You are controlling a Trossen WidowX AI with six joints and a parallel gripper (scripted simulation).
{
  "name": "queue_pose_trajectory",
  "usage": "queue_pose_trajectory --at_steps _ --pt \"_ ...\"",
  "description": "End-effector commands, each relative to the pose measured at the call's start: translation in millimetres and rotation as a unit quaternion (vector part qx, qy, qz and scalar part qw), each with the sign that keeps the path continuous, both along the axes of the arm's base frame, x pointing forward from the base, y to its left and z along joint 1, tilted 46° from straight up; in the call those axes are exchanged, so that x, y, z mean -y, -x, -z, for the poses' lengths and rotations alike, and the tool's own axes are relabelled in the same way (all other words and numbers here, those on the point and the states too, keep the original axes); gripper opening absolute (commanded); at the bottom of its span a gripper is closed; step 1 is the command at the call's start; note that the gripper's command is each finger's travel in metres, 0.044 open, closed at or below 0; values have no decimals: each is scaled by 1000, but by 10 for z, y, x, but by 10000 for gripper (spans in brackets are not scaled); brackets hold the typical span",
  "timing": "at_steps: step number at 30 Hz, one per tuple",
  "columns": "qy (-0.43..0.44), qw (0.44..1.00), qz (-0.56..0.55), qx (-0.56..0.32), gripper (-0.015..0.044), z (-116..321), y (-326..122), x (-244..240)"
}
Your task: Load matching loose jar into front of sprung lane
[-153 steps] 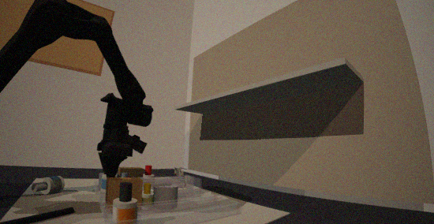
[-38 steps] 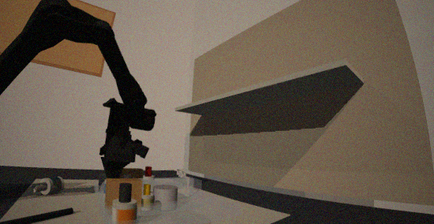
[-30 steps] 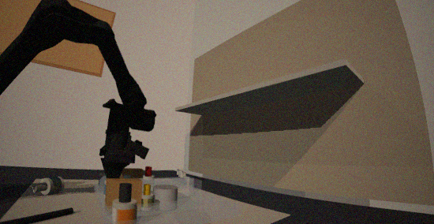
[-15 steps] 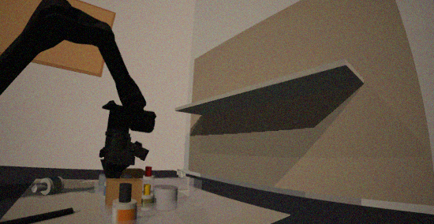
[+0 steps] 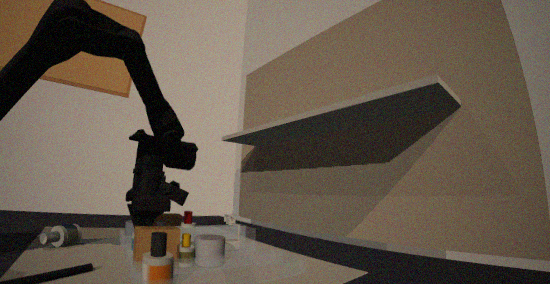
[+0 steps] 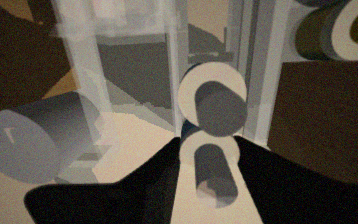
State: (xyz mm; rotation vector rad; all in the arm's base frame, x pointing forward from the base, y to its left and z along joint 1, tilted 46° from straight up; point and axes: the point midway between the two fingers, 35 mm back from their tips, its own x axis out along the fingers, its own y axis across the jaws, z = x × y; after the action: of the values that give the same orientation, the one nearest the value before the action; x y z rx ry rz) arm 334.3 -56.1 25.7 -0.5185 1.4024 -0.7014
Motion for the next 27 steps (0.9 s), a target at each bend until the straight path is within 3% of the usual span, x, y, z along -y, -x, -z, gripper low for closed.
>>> queue_pose_trajectory --at_steps 1,27 --pt "6 1000 -1 8 0 -8 -33 26" --pt "6 1000 -1 8 0 6 5 32"
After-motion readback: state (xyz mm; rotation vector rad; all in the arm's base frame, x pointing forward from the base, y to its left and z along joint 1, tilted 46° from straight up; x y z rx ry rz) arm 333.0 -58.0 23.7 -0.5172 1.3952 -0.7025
